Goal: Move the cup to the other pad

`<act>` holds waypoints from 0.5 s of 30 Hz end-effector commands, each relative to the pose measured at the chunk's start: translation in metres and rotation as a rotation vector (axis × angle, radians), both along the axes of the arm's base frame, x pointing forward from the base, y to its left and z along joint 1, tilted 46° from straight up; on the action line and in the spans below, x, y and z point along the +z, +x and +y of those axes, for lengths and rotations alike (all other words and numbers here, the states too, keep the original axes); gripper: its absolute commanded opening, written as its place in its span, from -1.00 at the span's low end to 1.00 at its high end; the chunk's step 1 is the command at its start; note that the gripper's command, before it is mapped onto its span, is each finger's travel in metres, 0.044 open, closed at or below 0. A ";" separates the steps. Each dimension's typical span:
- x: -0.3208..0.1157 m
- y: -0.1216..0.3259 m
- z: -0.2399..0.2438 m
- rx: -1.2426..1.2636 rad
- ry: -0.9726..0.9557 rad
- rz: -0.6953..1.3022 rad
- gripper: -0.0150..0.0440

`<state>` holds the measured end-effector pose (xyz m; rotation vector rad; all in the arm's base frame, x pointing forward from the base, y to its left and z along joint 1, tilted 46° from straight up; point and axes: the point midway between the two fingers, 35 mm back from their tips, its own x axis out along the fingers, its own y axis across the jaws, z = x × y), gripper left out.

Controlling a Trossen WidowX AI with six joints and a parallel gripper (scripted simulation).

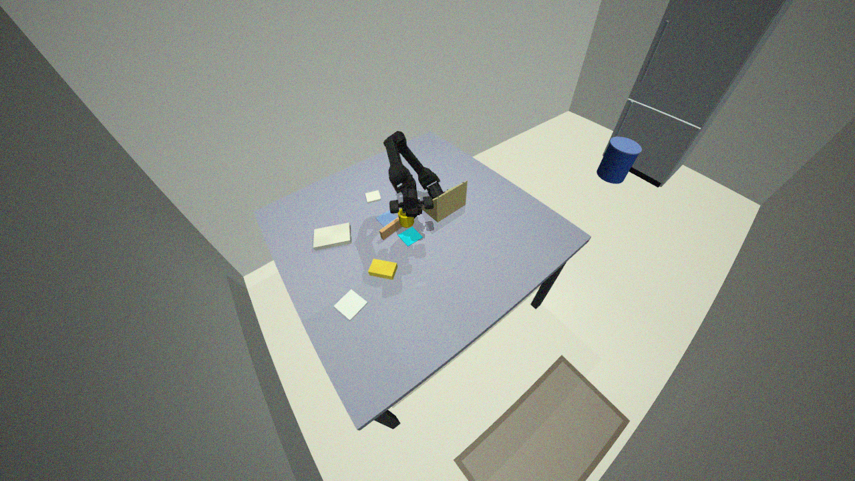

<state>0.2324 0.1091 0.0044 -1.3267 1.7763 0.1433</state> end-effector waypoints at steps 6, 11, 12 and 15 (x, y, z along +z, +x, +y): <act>-0.008 -0.001 0.006 -0.005 0.007 -0.004 -0.49; -0.012 -0.001 0.002 -0.005 0.007 -0.004 -0.49; -0.013 -0.001 0.001 -0.005 0.007 -0.004 -0.49; -0.016 -0.001 -0.002 -0.005 0.007 -0.005 -0.49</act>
